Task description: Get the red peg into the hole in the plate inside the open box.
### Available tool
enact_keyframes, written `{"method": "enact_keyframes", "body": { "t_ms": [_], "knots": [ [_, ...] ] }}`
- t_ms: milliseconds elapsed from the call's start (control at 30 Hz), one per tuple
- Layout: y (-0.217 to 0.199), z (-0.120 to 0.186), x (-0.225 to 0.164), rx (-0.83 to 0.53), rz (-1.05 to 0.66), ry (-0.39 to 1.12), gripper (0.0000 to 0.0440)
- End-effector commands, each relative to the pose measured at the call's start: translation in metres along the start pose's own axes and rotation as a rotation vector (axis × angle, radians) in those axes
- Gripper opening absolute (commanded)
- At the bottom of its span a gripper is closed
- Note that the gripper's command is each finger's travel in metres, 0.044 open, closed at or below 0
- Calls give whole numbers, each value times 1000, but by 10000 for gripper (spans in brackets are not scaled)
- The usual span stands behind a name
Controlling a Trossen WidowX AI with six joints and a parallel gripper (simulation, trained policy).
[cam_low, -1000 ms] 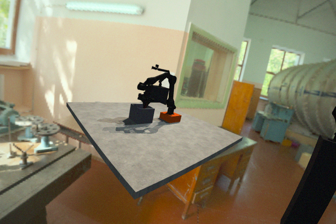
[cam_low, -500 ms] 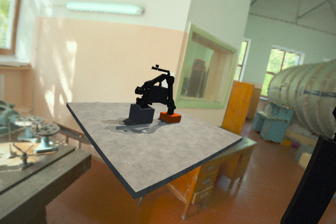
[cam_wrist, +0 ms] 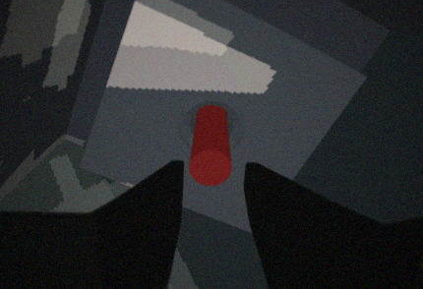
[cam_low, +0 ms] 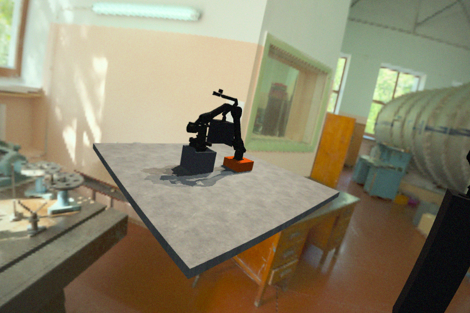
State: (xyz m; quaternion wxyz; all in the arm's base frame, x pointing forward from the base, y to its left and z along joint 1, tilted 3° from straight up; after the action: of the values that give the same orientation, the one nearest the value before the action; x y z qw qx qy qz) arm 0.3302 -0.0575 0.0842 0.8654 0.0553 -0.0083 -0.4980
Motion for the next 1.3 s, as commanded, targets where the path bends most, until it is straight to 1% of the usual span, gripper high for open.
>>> {"method": "enact_keyframes", "body": {
  "t_ms": [0, 233, 767, 833, 1267],
  "knots": [
    [3, 6, 3, 23, -7, 20, 132],
    [11, 29, 10, 102, -28, 63, 165],
    [22, 73, 24, 264, -41, 132, 215],
    [23, 77, 26, 280, -39, 137, 227],
    [31, 111, 45, 396, 9, 120, 268]
  ]
}}
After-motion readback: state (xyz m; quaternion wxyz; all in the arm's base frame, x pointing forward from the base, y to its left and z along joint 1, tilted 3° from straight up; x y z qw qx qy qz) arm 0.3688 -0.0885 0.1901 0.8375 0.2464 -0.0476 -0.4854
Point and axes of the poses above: the point midway between the two fingers, 35 mm back from their tips, its own z axis back along the fingers, its own y axis across the jaws, x = y × z, the point moved 2 cm from there along z, back along the fingers, and after that the axes turned 12 degrees about z, right-handed, at the moved point
